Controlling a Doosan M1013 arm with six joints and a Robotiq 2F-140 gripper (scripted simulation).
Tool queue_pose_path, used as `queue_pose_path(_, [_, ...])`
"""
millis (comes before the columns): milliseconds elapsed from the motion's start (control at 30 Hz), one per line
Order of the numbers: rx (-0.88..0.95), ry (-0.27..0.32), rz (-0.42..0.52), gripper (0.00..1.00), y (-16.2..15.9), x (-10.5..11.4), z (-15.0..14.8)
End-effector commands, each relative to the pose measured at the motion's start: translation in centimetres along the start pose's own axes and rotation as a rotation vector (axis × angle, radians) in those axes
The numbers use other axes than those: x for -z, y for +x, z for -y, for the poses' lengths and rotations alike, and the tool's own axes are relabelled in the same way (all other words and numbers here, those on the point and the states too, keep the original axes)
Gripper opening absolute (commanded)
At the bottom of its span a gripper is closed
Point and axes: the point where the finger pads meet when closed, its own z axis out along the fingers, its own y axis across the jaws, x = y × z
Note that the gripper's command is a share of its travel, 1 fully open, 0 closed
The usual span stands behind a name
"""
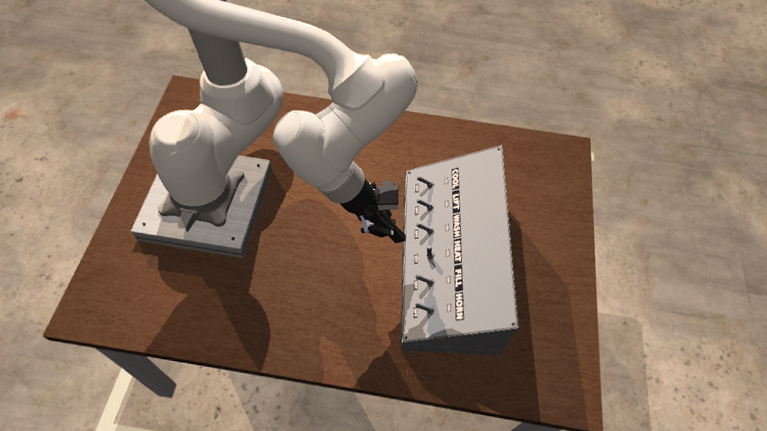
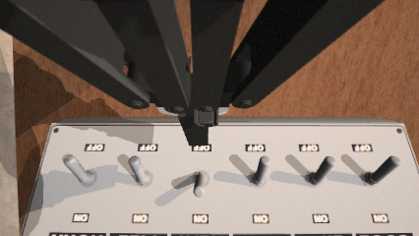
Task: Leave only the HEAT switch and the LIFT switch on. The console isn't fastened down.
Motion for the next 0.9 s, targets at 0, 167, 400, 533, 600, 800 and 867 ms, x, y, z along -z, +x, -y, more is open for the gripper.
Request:
queue_pose_path(0, [-0.001,-0.001,0.001,0.1,0.3,2.1,-0.3])
queue_pose_path(167, [-0.001,-0.001,0.001,0.1,0.3,3.3,-0.3])
queue_pose_path(400, [0.001,-0.002,0.007,0.1,-0.1,3.0,1.5])
queue_pose_path(533, [0.0,-0.003,0.013,0.1,-0.7,2.9,6.0])
queue_pose_path(600, [0.0,-0.003,0.012,0.1,-1.0,2.9,8.1])
queue_pose_path(800, [0.002,0.0,-0.002,0.1,-2.1,3.2,13.8])
queue_pose_path(867, [0.002,0.001,-0.003,0.1,-2.1,3.2,14.0])
